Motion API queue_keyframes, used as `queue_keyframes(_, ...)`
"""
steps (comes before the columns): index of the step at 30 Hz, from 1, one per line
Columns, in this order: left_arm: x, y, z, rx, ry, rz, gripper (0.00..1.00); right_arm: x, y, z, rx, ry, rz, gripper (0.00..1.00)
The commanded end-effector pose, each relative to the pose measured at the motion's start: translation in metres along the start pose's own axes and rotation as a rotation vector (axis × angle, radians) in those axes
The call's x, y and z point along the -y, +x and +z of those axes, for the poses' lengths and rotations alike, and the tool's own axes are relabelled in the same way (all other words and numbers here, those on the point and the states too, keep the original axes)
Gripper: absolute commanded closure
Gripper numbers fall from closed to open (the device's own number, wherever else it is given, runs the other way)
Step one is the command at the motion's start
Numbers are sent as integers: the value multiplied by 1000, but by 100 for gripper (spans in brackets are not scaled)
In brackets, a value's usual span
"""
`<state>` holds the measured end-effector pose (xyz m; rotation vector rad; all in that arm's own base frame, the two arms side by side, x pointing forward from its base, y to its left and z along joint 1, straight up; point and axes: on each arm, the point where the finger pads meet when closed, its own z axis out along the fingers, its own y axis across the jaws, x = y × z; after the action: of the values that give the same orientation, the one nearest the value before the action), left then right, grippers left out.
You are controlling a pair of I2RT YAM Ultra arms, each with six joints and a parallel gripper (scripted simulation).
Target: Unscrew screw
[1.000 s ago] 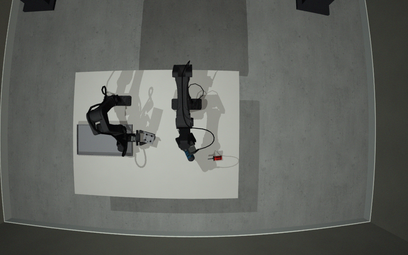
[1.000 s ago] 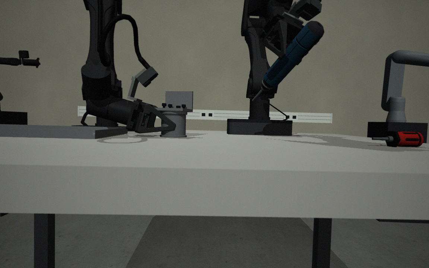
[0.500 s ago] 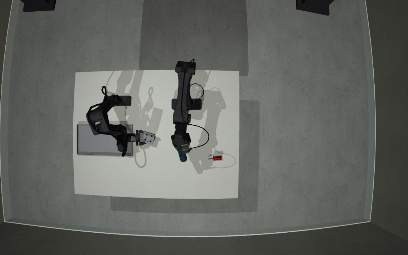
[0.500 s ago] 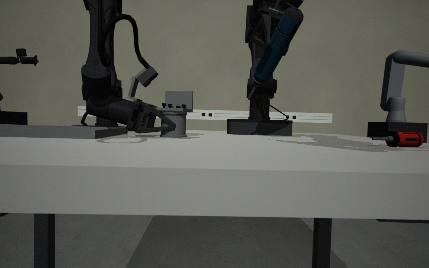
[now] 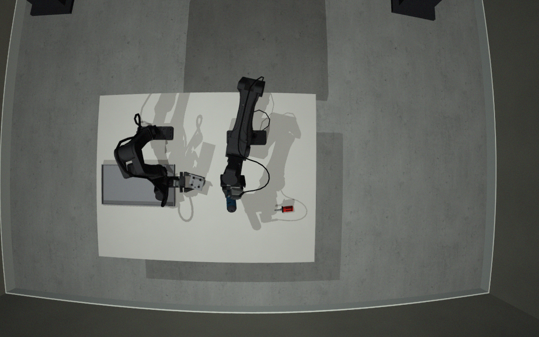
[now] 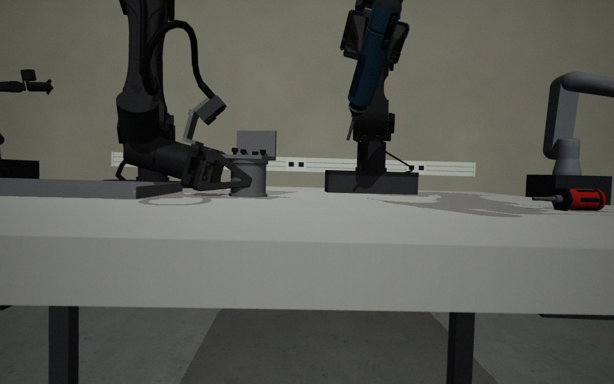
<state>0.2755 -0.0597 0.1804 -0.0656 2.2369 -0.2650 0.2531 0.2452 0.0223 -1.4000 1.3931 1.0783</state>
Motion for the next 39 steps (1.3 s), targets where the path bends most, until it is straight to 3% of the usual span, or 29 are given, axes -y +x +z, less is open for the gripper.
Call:
queue_keyframes(1, 19, -21, -7, 124, 70, 51, 58, -1, -3, 1, 7, -6, -10, 41)
queue_keyframes(5, 36, -34, -21, 184, 121, 92, 58, -1, -3, 1, 7, -6, -10, 41)
queue_keyframes(10, 48, -21, -21, 210, 174, 153, 58, -1, -3, 1, 7, -6, -10, 41)
queue_keyframes(11, 54, -38, -32, 249, 186, 150, 58, -1, -3, 1, 7, -6, -10, 41)
queue_keyframes(17, 55, -20, -25, 229, 203, 173, 58, -1, -3, 1, 7, -6, -10, 41)
queue_keyframes(22, 74, -30, -44, 296, 267, 215, 58, -1, -3, 1, 7, -6, -10, 41)
queue_keyframes(26, 82, -17, -43, 318, 311, 260, 58, -1, -3, 1, 7, -6, -10, 41)
queue_keyframes(28, 90, -32, -57, 363, 332, 263, 58, -1, -3, 1, 7, -6, -10, 41)
queue_keyframes(34, 91, -15, -50, 348, 351, 287, 58, -1, -3, 1, 7, -6, -10, 41)
queue_keyframes(39, 107, -23, -71, 414, 415, 319, 58, -1, -3, 1, 7, -6, -10, 41)
